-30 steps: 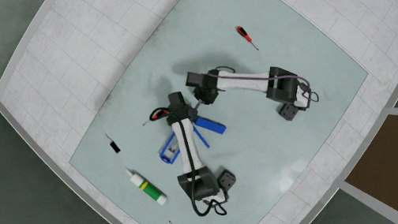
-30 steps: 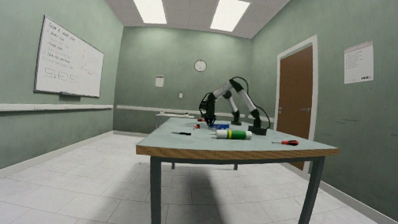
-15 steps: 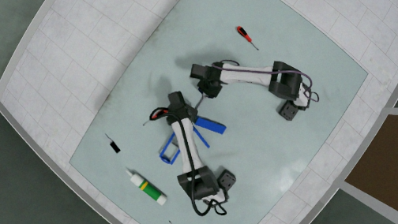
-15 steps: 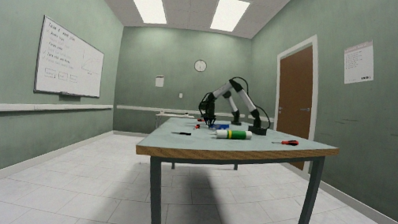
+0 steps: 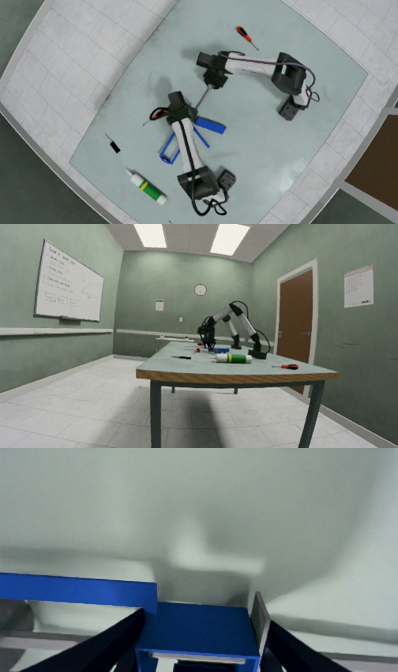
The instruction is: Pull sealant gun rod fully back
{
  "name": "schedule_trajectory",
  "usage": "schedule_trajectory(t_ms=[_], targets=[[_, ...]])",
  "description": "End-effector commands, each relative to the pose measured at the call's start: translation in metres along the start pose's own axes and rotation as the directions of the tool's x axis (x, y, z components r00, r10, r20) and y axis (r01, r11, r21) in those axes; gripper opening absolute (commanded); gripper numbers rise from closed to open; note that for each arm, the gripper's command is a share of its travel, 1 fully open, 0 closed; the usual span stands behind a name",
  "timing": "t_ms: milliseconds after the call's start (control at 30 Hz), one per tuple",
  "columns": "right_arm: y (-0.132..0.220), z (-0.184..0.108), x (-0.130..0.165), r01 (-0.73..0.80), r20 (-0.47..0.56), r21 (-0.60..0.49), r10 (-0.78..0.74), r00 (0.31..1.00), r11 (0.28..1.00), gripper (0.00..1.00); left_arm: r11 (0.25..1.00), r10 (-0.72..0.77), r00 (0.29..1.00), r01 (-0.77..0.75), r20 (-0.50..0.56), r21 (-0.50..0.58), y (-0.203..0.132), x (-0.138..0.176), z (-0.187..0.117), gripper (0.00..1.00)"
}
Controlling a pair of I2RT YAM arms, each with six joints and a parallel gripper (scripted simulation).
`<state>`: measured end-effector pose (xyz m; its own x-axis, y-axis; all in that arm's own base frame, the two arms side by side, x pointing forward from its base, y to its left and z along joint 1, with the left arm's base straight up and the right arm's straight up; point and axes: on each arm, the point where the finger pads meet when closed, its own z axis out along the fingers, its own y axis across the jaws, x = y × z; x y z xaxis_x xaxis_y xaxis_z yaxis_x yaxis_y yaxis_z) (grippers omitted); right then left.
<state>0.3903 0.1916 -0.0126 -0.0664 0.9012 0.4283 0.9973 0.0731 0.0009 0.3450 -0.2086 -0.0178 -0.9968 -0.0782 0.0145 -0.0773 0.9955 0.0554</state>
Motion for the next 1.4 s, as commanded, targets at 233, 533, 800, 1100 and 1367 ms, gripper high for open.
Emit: schedule_trajectory(t_ms=[233, 533, 800, 1100, 1367], targets=[[-0.002, -0.027, -0.046, -0.033, 0.059, -0.015, 0.034, 0.998, 0.999, 0.31, 0.995, -0.016, 1.000, 0.014, -0.023, -0.100, 0.026, 0.007, 0.005, 0.52], [-0.001, -0.034, -0.059, -0.031, 0.062, -0.020, 0.032, 0.998, 0.999, 0.31, 0.994, -0.032, 0.999, 0.030, -0.016, -0.109, 0.029, 0.003, 0.003, 0.52], [0.000, -0.037, -0.062, -0.024, 0.046, -0.020, 0.025, 0.999, 0.999, 0.31, 0.995, -0.016, 1.000, 0.014, -0.023, -0.100, 0.026, 0.007, 0.005, 0.52], [0.002, -0.035, -0.062, 0.001, -0.054, 0.004, -0.001, 0.999, 1.000, 0.31, 0.996, -0.019, 1.000, 0.017, -0.020, -0.090, 0.026, 0.006, 0.004, 0.52], [0.002, -0.035, -0.064, 0.001, -0.045, 0.003, -0.001, 0.999, 1.000, 0.31, 0.999, 0.000, 1.000, 0.000, -0.008, -0.048, 0.015, 0.005, 0.002, 0.52]])
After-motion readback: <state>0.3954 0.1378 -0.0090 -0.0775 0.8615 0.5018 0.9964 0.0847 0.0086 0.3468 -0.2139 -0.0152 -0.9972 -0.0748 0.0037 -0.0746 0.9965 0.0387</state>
